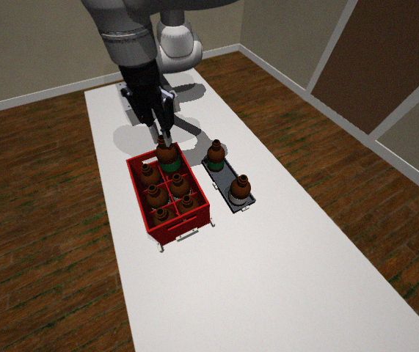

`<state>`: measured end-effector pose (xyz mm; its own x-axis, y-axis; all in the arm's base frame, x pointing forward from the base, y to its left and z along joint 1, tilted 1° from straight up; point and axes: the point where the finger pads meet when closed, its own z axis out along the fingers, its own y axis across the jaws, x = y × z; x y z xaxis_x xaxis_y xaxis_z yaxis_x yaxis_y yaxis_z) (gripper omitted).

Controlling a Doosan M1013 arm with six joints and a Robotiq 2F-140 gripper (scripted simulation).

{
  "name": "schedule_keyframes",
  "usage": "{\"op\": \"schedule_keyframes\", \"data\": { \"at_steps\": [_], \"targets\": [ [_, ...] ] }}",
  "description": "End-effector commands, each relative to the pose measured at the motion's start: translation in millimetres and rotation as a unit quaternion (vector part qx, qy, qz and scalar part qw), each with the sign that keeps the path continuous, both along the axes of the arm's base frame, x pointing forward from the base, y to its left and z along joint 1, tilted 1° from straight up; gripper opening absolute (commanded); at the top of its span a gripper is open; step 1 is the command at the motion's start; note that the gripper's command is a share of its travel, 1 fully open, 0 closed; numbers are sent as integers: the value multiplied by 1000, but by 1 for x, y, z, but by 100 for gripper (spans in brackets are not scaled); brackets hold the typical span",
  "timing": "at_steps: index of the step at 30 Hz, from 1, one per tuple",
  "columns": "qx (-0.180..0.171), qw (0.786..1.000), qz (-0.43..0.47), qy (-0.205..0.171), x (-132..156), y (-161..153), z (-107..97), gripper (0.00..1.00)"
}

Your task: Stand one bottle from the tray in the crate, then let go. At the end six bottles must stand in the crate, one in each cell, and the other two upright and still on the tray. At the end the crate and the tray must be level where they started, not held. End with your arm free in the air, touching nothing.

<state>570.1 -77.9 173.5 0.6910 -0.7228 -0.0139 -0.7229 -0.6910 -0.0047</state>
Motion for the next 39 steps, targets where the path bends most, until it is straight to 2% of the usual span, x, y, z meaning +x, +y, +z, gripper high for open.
{"op": "schedule_keyframes", "data": {
  "at_steps": [1, 15, 39],
  "targets": [
    [0, 1000, 1, 2, -2, 0, -4, 0],
    [0, 1000, 1, 2, -2, 1, -9, 0],
    [0, 1000, 1, 2, -2, 2, -33, 0]
  ]
}}
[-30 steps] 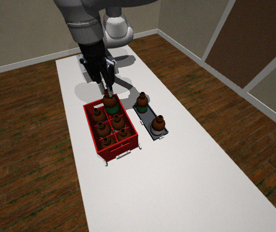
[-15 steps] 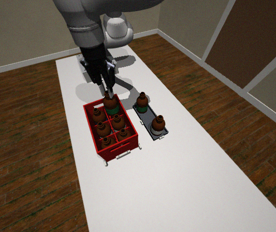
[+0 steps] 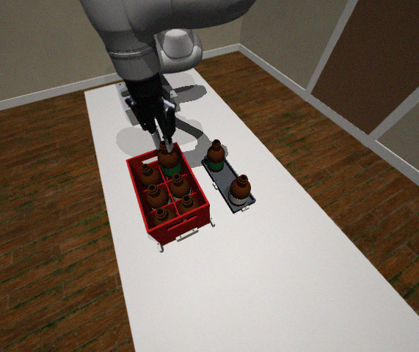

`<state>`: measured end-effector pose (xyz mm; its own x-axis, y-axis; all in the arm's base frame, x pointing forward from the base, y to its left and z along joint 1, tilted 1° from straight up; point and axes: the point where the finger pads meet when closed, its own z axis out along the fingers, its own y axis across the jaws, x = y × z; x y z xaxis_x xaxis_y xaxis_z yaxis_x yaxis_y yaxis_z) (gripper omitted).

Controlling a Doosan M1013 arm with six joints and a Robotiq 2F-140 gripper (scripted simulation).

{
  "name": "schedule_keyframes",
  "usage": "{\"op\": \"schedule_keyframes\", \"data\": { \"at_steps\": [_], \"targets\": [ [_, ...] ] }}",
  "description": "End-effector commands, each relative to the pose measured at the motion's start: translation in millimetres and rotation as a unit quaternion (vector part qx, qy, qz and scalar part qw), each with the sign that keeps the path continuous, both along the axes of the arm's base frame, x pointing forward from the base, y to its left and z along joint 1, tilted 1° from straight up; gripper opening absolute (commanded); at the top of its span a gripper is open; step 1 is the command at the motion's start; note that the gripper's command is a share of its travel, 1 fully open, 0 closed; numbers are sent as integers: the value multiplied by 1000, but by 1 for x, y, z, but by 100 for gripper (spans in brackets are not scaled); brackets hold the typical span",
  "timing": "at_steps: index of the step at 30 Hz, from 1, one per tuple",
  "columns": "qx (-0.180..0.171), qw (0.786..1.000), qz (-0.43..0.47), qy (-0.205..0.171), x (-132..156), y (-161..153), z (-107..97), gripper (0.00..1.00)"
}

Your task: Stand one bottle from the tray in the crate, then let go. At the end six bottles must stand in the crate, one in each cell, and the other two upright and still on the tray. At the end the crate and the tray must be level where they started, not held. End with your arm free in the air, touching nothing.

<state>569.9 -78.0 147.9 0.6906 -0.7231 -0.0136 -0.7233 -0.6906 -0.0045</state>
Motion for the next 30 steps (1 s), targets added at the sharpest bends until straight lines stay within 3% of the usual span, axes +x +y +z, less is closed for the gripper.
{"op": "schedule_keyframes", "data": {
  "at_steps": [1, 30],
  "targets": [
    [0, 1000, 1, 2, -2, 2, -9, 0],
    [0, 1000, 1, 2, -2, 2, -18, 0]
  ]
}}
